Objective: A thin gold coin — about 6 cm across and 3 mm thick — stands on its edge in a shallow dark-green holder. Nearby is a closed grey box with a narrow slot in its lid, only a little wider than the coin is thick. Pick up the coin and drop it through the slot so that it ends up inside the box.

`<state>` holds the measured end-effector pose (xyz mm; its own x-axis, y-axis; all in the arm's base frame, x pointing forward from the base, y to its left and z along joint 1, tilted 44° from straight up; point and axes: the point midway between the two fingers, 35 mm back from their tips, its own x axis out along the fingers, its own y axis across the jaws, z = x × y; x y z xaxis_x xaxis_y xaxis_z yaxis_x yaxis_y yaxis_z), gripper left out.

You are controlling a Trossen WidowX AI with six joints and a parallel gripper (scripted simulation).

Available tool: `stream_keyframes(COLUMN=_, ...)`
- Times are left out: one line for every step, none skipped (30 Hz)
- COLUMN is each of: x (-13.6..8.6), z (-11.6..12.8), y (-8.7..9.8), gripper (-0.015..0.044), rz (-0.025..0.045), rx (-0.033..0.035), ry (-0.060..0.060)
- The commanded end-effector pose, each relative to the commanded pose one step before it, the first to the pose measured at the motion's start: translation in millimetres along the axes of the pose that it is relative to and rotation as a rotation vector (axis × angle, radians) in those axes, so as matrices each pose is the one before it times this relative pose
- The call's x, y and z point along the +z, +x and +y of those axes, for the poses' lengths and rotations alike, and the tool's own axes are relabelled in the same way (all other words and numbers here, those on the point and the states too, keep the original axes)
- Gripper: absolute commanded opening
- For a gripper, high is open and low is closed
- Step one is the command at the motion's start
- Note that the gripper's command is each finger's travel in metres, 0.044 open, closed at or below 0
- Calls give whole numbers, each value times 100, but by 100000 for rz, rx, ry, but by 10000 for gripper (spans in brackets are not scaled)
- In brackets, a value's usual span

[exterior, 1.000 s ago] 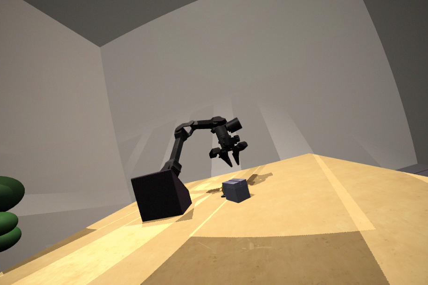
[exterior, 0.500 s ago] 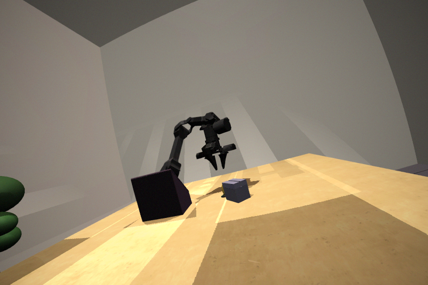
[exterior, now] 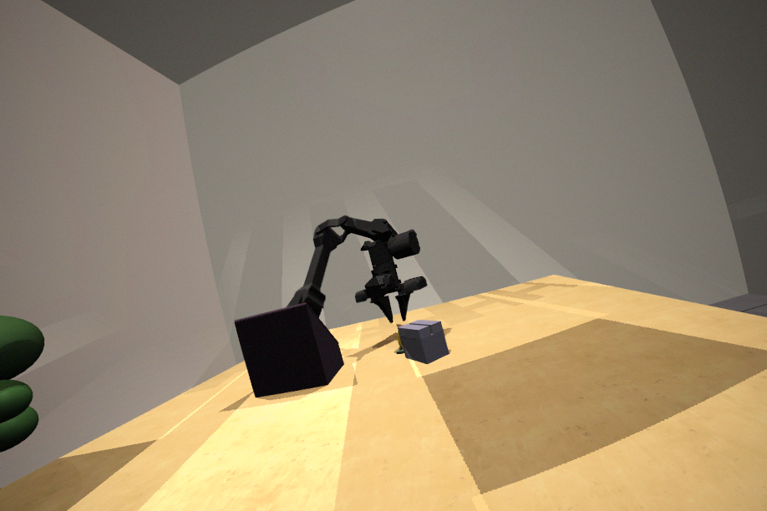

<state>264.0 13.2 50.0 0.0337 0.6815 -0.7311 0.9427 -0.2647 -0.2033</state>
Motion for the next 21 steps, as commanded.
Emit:
stream_keyframes(x=-47, z=77, y=449, gripper=161, rz=428, rx=540, ry=281)
stream_keyframes(x=2, z=15, y=162, gripper=161, rz=-31, rx=6, ry=-20)
stream_keyframes(x=2, z=14, y=162, gripper=161, rz=-30, rx=6, ry=-21)
stream_keyframes(x=2, z=13, y=162, gripper=161, rz=-28, rx=6, ry=-21)
stream_keyframes(x=1, z=12, y=162, gripper=161, rz=-27, rx=5, ry=-21)
stream_keyframes(x=1, z=11, y=161, gripper=161, rz=-25, rx=5, ry=-21)
stream_keyframes(x=1, z=10, y=161, gripper=161, rz=-24, rx=4, ry=-21)
stream_keyframes(x=1, z=9, y=161, gripper=161, rz=-23, rx=4, ry=-21)
stream_keyframes(x=-1, z=10, y=163, gripper=161, rz=-2, rx=8, ry=7)
stream_keyframes(x=-1, z=9, y=163, gripper=161, rz=-1, rx=7, ry=7)
stream_keyframes(x=-1, z=7, y=163, gripper=161, rz=1, rx=7, ry=6)
stream_keyframes(x=-1, z=6, y=163, gripper=161, rz=2, rx=6, ry=6)
stream_keyframes(x=-2, z=5, y=163, gripper=161, rz=4, rx=5, ry=6)
stream_keyframes(x=-2, z=4, y=162, gripper=161, rz=5, rx=4, ry=6)
stream_keyframes(x=-2, z=3, y=162, gripper=161, rz=6, rx=4, ry=6)
stream_keyframes(x=-2, z=1, y=162, gripper=161, rz=8, rx=3, ry=6)
stream_keyframes(x=-3, z=0, y=162, gripper=161, rz=9, rx=2, ry=6)
stream_keyframes(x=-3, z=-1, y=161, gripper=161, rz=11, rx=1, ry=5)
stream_keyframes(x=-3, z=-2, y=161, gripper=161, rz=12, rx=0, ry=5)
stream_keyframes(x=-3, z=-3, y=161, gripper=161, rz=13, rx=-1, ry=5)
stream_keyframes(x=-3, z=-4, y=161, gripper=161, rz=15, rx=-1, ry=5)
